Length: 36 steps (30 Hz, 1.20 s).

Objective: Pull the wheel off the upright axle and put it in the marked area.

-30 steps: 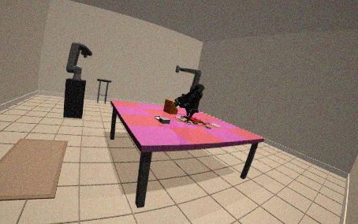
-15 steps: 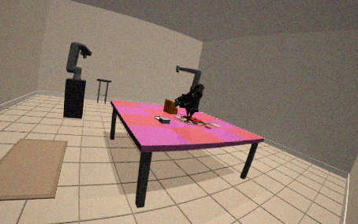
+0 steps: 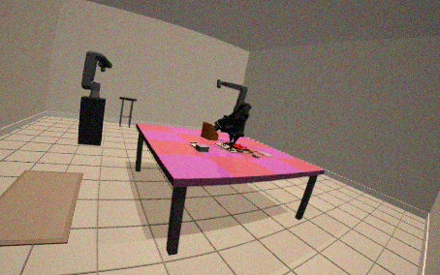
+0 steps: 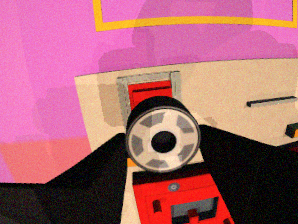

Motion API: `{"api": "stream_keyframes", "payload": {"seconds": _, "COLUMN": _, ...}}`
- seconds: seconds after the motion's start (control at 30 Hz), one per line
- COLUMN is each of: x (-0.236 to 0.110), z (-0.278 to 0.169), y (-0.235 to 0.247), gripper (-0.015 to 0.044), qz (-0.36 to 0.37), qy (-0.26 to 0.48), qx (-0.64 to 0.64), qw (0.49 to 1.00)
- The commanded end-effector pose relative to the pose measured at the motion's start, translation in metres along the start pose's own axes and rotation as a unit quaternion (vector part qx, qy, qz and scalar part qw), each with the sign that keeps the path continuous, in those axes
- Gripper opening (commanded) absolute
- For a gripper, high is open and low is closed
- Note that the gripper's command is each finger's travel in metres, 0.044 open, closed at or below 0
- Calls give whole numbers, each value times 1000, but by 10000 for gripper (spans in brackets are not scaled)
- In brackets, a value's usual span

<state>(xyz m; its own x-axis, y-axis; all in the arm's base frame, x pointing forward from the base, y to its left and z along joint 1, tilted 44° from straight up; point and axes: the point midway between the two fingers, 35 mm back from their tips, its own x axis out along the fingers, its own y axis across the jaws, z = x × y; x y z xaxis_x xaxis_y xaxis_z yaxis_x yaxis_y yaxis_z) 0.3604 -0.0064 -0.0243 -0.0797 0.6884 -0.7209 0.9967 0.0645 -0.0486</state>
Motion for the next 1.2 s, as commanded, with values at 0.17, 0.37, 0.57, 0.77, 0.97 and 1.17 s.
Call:
{"api": "stream_keyframes", "payload": {"seconds": 0.17, "x": -8, "z": 1, "y": 2, "gripper": 0, "qz": 6, "qy": -3, "qx": -2, "qw": 1000}}
{"api": "stream_keyframes", "payload": {"seconds": 0.37, "x": -10, "z": 1, "y": 2, "gripper": 0, "qz": 6, "qy": -3, "qx": -1, "qw": 1000}}
{"api": "stream_keyframes", "payload": {"seconds": 0.57, "x": -12, "z": 1, "y": 2, "gripper": 0, "qz": 6, "qy": -2, "qx": -1, "qw": 1000}}
{"api": "stream_keyframes", "payload": {"seconds": 0.77, "x": -14, "z": 1, "y": 1, "gripper": 0, "qz": 6, "qy": -2, "qx": -1, "qw": 1000}}
{"api": "stream_keyframes", "payload": {"seconds": 0.97, "x": -16, "z": 1, "y": 1, "gripper": 0, "qz": 6, "qy": -2, "qx": -1, "qw": 1000}}
{"api": "stream_keyframes", "payload": {"seconds": 1.17, "x": -25, "z": 1, "y": 1, "gripper": 0, "qz": 6, "qy": -2, "qx": 0, "qw": 1000}}
